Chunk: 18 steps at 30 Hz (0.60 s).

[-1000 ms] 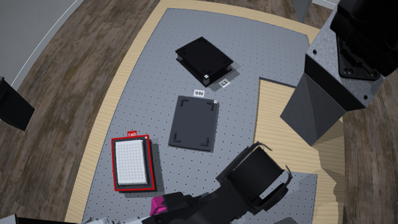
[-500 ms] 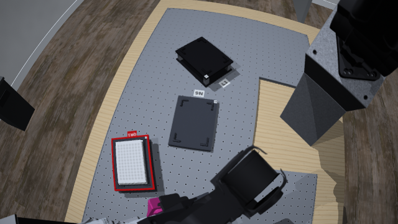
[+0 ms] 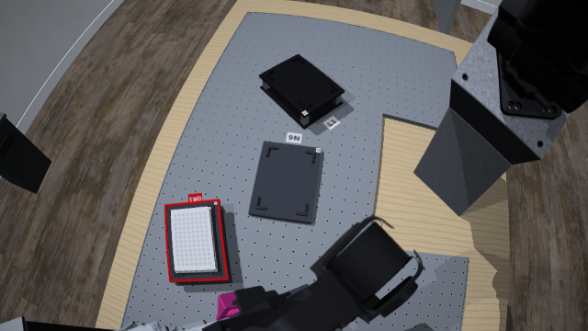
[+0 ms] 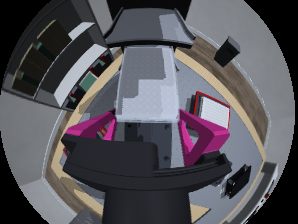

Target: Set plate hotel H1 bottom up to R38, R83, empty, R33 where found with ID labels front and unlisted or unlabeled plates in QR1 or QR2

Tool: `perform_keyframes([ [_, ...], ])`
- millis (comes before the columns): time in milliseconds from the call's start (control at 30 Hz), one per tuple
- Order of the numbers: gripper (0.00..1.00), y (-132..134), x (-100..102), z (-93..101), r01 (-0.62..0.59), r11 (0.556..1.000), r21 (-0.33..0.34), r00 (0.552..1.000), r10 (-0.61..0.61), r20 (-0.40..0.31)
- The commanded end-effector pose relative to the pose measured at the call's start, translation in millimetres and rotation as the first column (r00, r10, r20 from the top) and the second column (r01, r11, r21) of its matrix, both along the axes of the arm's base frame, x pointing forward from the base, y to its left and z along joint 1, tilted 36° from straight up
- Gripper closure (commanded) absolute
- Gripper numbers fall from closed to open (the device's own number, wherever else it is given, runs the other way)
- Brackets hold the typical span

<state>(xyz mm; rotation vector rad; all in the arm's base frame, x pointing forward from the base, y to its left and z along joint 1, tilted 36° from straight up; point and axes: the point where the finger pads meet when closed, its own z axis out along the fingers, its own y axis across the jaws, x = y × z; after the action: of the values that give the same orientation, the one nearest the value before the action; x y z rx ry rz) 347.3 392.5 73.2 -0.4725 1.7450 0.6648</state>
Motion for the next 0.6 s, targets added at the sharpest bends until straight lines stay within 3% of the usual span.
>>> perform_keyframes([
  [0,0.14,-2.1,2.8,8.9,0.006,1.0,0.013,1.0,-0.006,0.015],
  [200,0.14,-2.1,2.8,8.9,0.006,1.0,0.013,1.0,-0.006,0.015],
  [233,0.14,-2.4,10.3,18.1,0.014,1.0,0.015,0.999,-0.014,0.03],
  [567,0.14,0.5,14.2,13.5,0.014,1.0,0.007,1.0,-0.014,0.024],
])
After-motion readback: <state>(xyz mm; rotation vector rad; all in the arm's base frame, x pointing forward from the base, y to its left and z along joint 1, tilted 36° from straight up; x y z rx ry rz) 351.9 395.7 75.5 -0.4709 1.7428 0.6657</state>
